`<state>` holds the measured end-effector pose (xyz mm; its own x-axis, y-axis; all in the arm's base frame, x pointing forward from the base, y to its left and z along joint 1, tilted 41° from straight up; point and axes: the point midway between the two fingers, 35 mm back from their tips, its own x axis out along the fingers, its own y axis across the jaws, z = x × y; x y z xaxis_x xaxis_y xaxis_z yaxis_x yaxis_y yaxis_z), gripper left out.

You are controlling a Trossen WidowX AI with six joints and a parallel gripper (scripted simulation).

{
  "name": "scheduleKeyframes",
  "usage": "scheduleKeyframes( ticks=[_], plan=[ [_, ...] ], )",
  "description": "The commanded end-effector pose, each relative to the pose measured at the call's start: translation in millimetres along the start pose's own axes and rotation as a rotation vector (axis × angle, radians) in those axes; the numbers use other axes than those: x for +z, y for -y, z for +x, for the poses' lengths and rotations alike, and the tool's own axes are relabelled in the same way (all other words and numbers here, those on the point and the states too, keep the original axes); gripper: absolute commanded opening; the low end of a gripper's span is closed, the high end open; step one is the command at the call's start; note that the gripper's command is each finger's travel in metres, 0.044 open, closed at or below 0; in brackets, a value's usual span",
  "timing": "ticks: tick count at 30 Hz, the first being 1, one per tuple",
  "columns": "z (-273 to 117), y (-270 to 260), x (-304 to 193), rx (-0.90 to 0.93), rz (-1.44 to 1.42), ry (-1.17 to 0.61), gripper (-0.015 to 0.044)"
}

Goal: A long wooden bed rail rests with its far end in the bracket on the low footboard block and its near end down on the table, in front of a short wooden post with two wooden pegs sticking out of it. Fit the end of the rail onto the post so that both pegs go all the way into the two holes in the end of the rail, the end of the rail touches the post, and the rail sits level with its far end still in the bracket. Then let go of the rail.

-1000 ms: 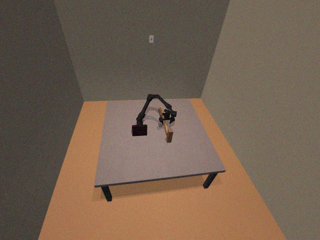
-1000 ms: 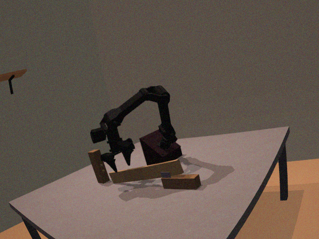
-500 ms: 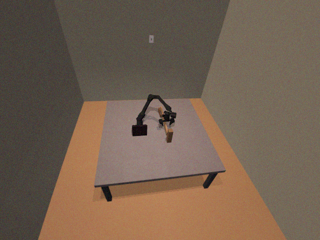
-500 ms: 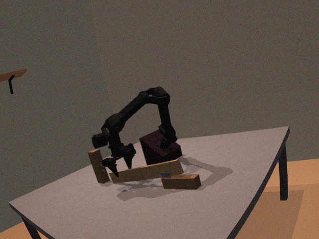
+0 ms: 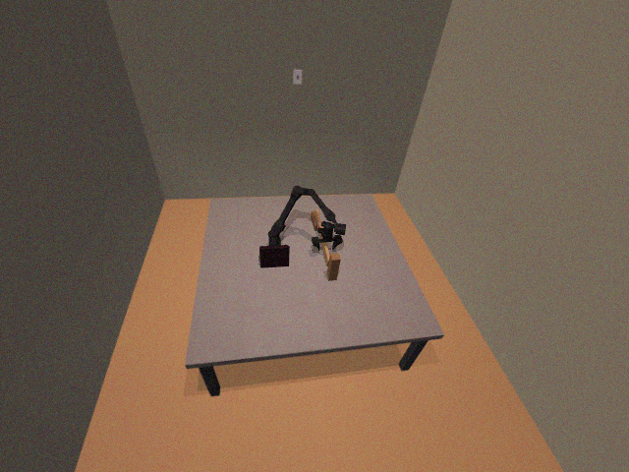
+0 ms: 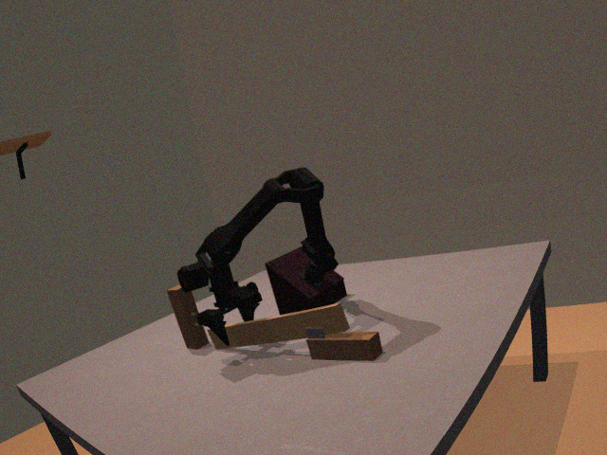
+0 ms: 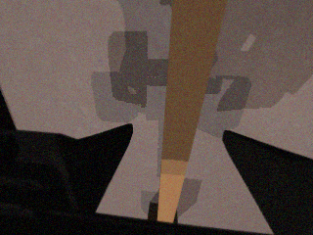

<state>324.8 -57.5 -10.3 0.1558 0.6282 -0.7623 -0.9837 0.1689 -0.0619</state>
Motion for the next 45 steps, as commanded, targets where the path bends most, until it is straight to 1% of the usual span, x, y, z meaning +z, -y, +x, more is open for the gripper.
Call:
scheduleKeyframes(
  ticks=[1,3,17,25,26,45],
  plan=[
    [9.3,-3.8,1.9,0.009,0.009,0.01,0.044],
    [10.3,-3.9,2.0,0.009,0.009,0.01,0.044],
    [10.3,-3.9,2.0,0.009,0.009,0.01,0.0072],
    [10.3,-3.9,2.0,0.009,0.009,0.01,0.0019],
    [10.3,-3.9,2.0,0.009,0.009,0.01,0.0],
    [5.0,-3.4,0.6,0.009,0.009,0.01,0.0]
  ],
)
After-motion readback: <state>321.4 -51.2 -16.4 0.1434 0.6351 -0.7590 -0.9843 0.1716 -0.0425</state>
